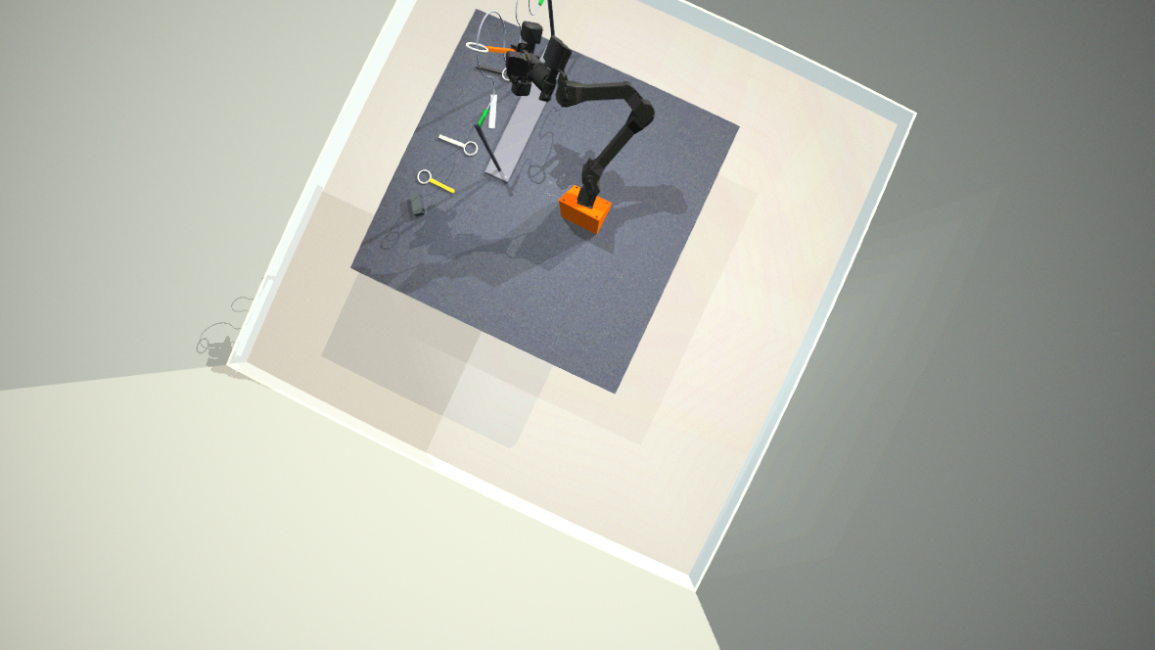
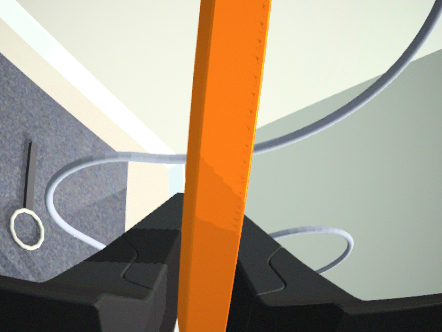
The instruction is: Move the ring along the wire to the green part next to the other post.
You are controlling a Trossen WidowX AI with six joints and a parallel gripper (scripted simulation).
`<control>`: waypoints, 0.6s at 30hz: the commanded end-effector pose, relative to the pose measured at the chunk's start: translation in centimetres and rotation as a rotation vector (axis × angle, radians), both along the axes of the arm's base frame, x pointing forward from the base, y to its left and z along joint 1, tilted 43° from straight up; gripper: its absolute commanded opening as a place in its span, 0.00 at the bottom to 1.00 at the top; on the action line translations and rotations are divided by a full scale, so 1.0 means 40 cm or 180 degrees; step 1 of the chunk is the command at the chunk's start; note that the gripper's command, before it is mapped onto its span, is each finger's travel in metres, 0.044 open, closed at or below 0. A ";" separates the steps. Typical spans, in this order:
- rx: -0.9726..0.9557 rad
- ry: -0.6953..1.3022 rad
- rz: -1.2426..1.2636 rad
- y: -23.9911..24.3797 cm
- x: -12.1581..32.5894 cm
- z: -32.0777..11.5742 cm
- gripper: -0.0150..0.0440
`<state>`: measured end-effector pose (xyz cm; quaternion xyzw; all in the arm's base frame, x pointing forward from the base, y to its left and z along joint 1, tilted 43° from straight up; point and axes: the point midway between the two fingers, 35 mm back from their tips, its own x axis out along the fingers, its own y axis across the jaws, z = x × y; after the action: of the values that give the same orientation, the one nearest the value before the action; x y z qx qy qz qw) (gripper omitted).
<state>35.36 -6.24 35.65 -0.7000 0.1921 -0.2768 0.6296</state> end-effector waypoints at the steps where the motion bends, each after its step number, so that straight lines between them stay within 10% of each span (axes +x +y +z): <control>1: -0.0174 0.0051 0.0017 0.002 0.002 -0.001 0.00; 18: -0.0759 0.0162 0.0025 0.005 0.002 0.016 0.00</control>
<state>35.38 -6.15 36.38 -0.7622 0.1755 -0.2801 0.5566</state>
